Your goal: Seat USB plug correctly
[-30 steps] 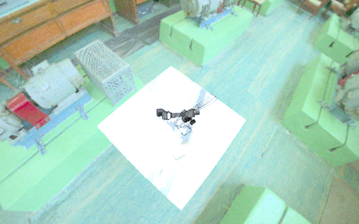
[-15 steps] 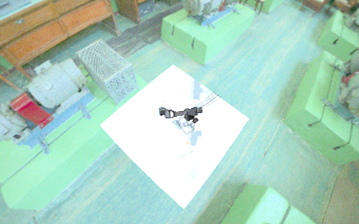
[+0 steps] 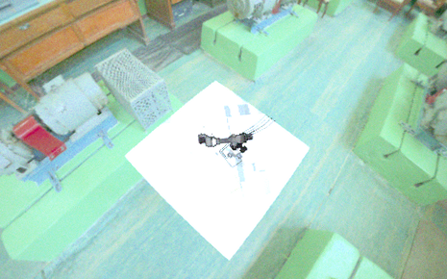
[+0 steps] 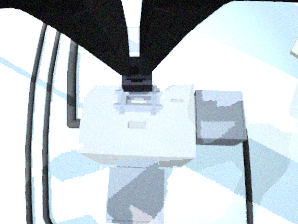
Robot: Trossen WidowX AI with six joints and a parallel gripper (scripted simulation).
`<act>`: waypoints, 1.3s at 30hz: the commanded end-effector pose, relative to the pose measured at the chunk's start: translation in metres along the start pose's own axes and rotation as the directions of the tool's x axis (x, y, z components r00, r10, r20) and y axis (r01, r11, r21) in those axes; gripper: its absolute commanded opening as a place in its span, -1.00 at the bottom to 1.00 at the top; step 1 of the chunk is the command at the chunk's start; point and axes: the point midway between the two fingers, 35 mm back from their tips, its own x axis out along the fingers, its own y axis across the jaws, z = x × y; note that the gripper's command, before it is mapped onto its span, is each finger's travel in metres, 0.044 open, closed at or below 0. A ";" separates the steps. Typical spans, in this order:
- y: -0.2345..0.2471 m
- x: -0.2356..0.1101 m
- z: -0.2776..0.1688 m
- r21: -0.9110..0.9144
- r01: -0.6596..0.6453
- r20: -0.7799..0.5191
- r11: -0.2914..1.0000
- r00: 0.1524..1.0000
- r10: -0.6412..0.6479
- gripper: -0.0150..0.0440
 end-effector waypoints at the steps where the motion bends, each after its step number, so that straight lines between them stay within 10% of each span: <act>1: 0.000 -0.005 -0.001 0.005 0.000 -0.007 1.000 1.000 0.000 -0.49; 39: 0.000 -0.005 0.000 -0.639 -0.001 -0.001 0.769 1.000 0.001 -0.49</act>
